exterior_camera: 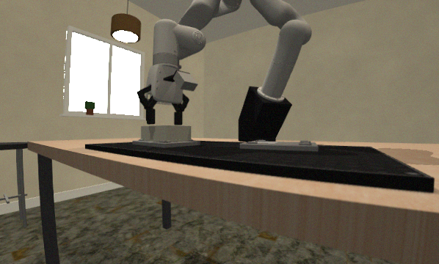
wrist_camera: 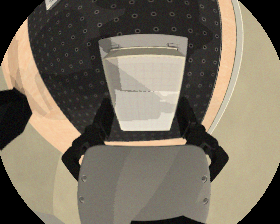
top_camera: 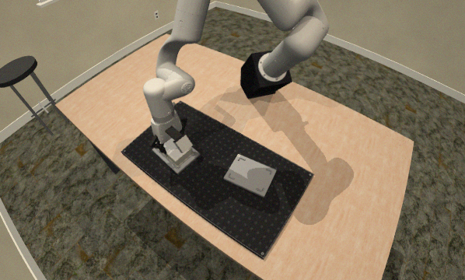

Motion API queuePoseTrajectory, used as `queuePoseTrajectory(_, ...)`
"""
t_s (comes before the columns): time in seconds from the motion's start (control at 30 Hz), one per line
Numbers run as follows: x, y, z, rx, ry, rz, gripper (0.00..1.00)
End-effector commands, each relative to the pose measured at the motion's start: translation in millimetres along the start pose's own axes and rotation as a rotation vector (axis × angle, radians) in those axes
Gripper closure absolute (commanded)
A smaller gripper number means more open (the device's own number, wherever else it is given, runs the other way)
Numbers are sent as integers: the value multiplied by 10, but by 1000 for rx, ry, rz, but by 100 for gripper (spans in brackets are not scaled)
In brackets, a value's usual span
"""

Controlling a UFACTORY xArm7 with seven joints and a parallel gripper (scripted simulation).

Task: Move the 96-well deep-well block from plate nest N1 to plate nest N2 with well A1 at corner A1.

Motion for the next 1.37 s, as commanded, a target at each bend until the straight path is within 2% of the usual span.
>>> queuePoseTrajectory(0.0, 100, 7, 10, 0, 3, -2, 0)
queuePoseTrajectory(0.2, 260, 7, 10, 0, 3, -2, 0)
queuePoseTrajectory(0.27, 260, 7, 10, 0, 3, -2, 0)
queuePoseTrajectory(0.7, 607, 6, 9, 0, 3, -2, 0)
queuePoseTrajectory(1.33, 615, 6, 9, 0, 3, -2, 0)
Point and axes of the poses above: the point where the finger pads meet when closed, its own x axis back along the fingers, its own z axis across the jaws, y = z × x, the point moved 6 cm from there along x, back along the fingers, and after that the axes turned 4 degrees about -x, right-handed, at the moved point
